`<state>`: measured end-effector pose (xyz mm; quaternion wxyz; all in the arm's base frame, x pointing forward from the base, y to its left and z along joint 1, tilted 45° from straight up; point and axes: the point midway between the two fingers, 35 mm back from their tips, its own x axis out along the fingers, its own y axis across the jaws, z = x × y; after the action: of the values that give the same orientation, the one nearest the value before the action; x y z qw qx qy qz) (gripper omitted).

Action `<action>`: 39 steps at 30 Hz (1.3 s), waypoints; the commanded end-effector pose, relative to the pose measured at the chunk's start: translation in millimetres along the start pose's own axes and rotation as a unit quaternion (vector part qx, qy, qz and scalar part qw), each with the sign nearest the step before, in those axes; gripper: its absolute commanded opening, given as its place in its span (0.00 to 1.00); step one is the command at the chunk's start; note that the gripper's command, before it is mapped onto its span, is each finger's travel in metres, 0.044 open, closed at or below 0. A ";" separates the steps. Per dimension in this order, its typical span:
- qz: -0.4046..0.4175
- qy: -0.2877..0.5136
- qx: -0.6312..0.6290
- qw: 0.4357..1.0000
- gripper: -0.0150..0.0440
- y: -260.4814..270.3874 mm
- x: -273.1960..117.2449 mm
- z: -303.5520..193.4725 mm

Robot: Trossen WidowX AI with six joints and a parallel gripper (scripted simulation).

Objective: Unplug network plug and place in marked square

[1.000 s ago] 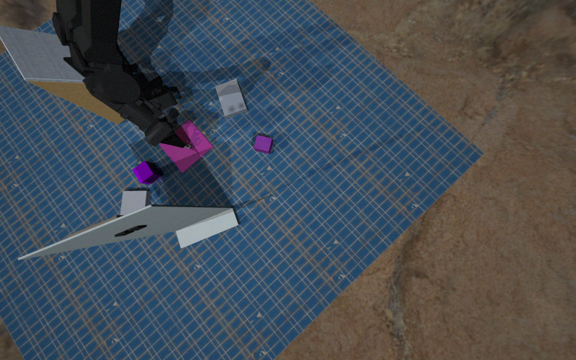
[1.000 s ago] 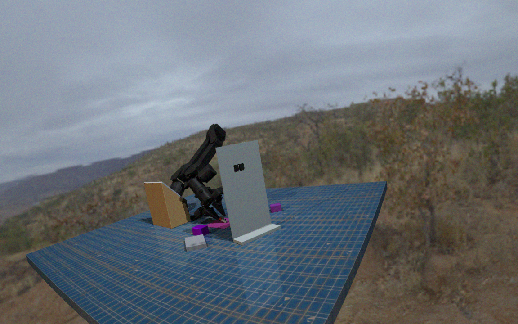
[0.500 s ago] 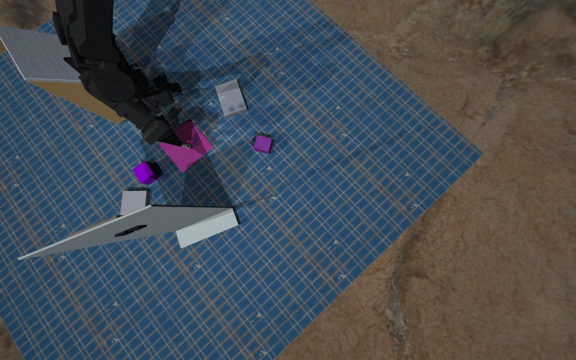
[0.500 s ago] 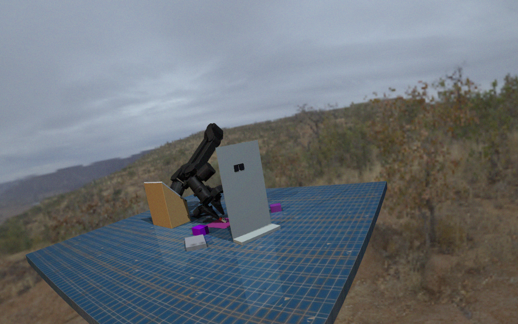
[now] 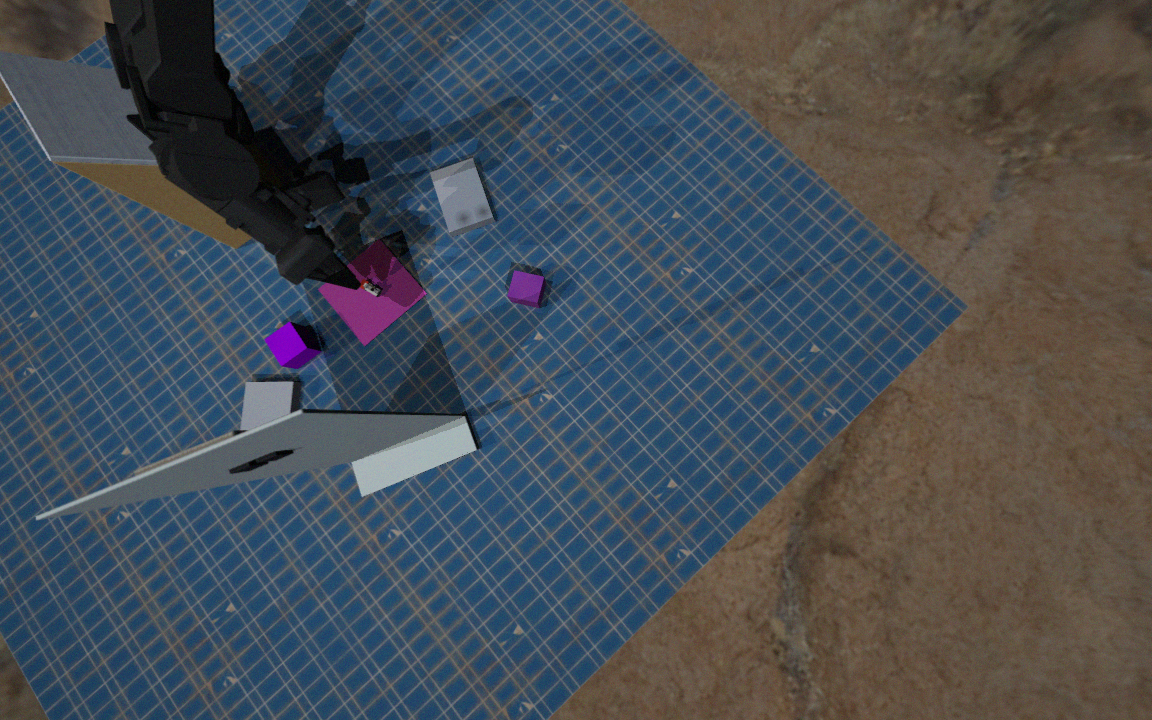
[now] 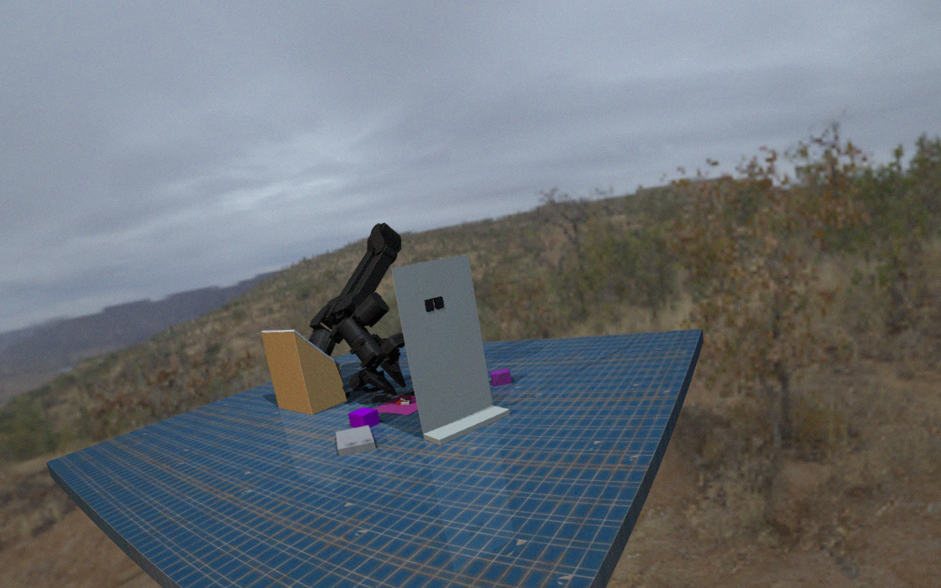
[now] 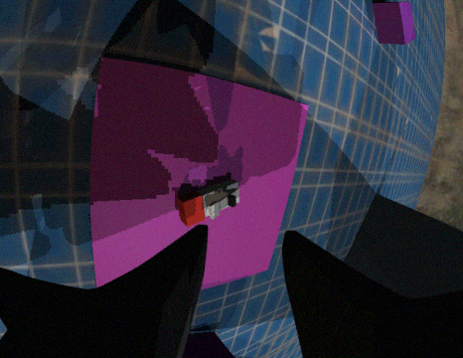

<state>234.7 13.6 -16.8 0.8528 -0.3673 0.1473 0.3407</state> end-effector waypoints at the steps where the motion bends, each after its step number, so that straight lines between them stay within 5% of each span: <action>1: -0.001 -0.001 -0.002 1.000 0.52 -0.2 -2.3 0.1; 39: 0.008 0.008 -0.005 1.000 0.52 -10.4 -15.4 -10.4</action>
<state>229.7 -3.8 -12.5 0.8477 -0.3699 0.1576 0.3461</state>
